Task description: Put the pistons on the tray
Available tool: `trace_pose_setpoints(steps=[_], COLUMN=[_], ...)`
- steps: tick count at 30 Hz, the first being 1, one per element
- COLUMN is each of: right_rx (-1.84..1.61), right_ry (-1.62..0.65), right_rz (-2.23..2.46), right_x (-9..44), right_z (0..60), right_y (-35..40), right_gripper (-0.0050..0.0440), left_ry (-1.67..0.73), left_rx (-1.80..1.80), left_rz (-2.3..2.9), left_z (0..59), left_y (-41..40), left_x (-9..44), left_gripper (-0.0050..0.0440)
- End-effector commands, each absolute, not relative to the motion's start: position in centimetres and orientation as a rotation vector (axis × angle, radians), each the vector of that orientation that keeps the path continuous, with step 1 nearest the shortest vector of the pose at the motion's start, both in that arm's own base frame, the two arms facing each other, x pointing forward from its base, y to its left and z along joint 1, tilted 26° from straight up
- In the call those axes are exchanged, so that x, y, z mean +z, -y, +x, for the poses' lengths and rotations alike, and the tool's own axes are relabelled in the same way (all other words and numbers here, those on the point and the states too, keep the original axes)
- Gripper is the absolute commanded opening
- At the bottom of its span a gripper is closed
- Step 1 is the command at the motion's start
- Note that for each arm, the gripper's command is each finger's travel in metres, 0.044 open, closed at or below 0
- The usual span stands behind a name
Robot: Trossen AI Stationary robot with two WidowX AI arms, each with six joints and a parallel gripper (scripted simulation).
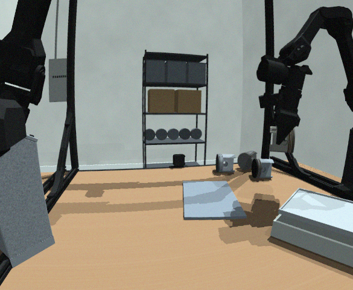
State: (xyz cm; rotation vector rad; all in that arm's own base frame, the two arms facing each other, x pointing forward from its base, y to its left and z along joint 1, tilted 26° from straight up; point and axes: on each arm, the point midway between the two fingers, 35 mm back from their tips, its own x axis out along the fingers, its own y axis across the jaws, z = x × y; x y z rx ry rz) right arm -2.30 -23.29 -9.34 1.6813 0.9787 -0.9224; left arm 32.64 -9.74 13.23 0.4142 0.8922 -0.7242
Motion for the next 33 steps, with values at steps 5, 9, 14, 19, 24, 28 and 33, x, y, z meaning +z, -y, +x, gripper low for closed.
trace_pose_setpoints(steps=[5,9,14,19,24,28,33], right_rx=[-0.920,-0.920,-0.920,-0.920,-0.920,-0.920,-0.920], right_ry=[-0.978,-0.978,-0.978,-0.978,-0.978,-0.978,-0.978], right_rz=[1.682,1.682,1.682,1.682,1.682,1.682,1.682], right_x=[-9.3,-9.3,-9.3,-9.3,-9.3,-9.3,-9.3], right_z=[-2.3,-2.3,-2.3,-2.3,-2.3,-2.3,-2.3], right_y=[23.3,23.3,23.3,23.3,23.3,23.3,23.3], right_gripper=[0.0440,0.0440,0.0440,0.0440,0.0440,0.0440,0.0440], left_ry=[-0.849,-0.849,-0.849,-0.849,-0.849,-0.849,-0.849], left_rx=[-0.773,-0.773,-0.773,-0.773,-0.773,-0.773,-0.773], left_rz=[0.451,0.451,0.451,0.451,0.451,0.451,0.451], left_z=[32.9,33.2,33.4,33.7,34.1,34.3,34.5], left_y=[9.9,10.1,10.2,10.5,10.7,10.9,11.1], left_x=[12.7,12.1,11.7,11.0,10.3,9.8,9.3], left_gripper=[0.0158,0.0158,0.0158,0.0158,0.0158,0.0158,0.0158])
